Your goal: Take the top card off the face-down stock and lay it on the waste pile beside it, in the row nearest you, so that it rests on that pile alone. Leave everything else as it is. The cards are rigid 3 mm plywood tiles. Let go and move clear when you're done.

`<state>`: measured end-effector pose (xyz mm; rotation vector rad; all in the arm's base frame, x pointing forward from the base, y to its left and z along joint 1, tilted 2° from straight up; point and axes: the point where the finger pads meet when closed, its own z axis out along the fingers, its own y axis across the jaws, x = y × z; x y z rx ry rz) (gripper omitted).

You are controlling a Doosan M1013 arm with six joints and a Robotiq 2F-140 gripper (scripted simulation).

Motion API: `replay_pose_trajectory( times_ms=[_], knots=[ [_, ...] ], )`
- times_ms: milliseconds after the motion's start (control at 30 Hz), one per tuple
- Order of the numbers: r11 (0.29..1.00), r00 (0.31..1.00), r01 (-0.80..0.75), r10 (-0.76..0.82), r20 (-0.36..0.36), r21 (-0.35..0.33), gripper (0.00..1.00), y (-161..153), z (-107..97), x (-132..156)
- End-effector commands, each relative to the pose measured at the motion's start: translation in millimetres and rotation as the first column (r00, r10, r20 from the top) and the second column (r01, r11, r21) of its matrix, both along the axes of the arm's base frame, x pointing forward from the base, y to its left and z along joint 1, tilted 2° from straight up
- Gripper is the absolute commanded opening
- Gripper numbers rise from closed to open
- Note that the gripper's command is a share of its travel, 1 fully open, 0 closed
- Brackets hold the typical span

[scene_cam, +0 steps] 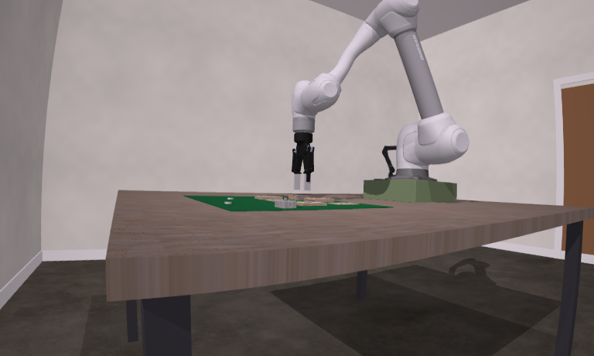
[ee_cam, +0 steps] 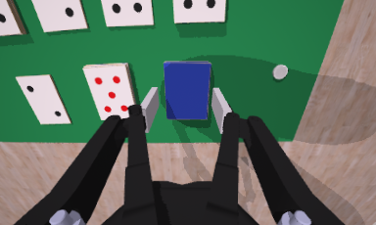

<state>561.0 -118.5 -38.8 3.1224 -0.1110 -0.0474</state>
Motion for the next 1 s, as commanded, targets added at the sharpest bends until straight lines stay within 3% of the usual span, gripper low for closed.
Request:
replay_pose_trajectory(
  times_ms=[0, 967],
  knots=[
    [1.000, 1.000, -0.001, 0.001, -0.003, -0.003, 0.50, -1.6, -4.3, -2.1],
    [1.000, 1.000, -0.001, 0.001, -0.003, -0.003, 0.50, -2.3, -9.4, -3.0]
  ],
)
